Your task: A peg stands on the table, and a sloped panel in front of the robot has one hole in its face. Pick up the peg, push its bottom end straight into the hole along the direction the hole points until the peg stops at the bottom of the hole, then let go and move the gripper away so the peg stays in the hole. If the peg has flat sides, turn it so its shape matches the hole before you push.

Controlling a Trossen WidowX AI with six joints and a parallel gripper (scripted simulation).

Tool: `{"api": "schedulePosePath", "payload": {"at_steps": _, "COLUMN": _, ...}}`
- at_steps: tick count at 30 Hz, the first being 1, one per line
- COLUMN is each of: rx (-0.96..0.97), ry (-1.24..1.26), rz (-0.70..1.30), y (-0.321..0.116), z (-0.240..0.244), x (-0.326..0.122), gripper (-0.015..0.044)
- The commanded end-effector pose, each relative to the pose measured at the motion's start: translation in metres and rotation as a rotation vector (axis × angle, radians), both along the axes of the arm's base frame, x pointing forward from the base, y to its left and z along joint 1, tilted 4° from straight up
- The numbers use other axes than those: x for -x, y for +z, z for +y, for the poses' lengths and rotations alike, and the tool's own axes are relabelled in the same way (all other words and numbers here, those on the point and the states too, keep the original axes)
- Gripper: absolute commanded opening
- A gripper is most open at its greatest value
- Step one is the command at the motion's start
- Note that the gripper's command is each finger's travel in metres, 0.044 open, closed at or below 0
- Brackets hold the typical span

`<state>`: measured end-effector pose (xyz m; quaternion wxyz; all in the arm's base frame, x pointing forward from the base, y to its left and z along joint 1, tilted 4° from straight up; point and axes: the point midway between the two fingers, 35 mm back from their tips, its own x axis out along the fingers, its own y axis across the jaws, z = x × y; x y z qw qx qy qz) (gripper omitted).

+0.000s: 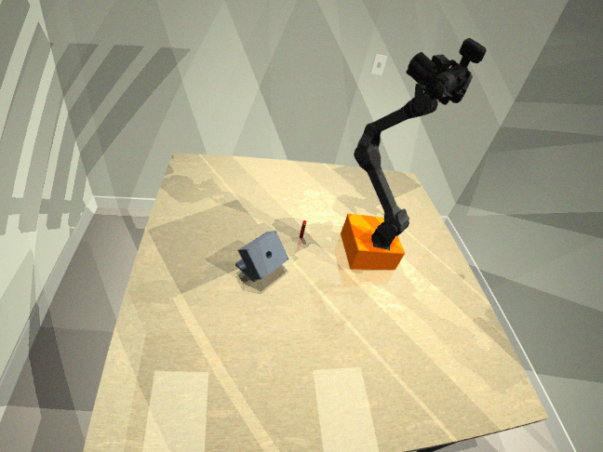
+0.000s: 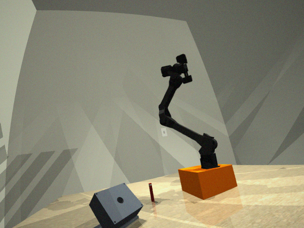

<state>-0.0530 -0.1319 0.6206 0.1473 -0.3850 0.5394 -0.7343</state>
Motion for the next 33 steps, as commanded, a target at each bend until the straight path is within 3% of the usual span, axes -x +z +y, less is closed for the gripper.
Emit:
{"api": "schedulePosePath", "payload": {"at_steps": 1, "rx": 0.058, "ry": -0.047, "rz": -0.036, "y": 0.0, "z": 0.018, "x": 0.021, "gripper": 0.044}}
{"api": "schedulePosePath", "payload": {"at_steps": 33, "rx": 0.437, "ry": -0.515, "rz": -0.097, "y": -0.008, "z": 0.172, "x": 0.102, "gripper": 0.044}}
